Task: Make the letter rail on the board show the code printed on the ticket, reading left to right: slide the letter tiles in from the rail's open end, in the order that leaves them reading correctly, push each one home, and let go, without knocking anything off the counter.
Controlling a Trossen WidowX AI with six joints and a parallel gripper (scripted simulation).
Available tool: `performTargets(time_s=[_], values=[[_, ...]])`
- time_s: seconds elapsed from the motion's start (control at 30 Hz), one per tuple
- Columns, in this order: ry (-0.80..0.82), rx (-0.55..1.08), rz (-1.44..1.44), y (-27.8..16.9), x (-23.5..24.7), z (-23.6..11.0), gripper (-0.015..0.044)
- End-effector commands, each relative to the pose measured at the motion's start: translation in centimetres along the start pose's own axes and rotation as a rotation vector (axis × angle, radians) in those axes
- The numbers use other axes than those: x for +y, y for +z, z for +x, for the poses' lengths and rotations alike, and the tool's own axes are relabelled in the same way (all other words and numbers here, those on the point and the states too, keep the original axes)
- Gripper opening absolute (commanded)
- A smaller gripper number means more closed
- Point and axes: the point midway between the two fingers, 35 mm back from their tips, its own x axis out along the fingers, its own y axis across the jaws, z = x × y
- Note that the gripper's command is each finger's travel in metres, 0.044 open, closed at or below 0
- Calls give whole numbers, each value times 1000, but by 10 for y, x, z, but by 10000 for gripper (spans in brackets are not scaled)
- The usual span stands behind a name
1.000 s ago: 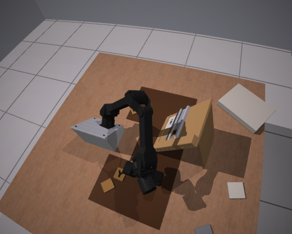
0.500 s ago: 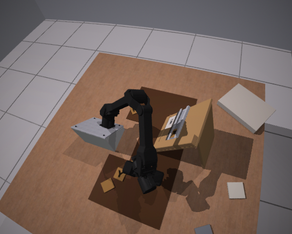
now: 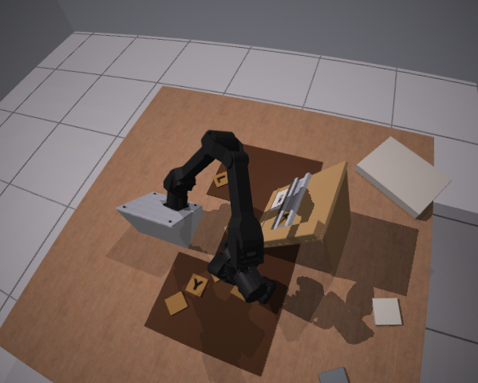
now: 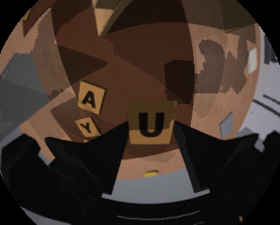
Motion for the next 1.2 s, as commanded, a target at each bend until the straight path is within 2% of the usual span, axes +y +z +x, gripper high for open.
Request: performTargets(time_s=[0.0, 0.6, 1.17], values=[[-37, 44, 81, 3, -6, -14, 0], [-262, 167, 384, 18, -37, -77, 0], [-533, 185, 653, 42, -60, -142, 0]])
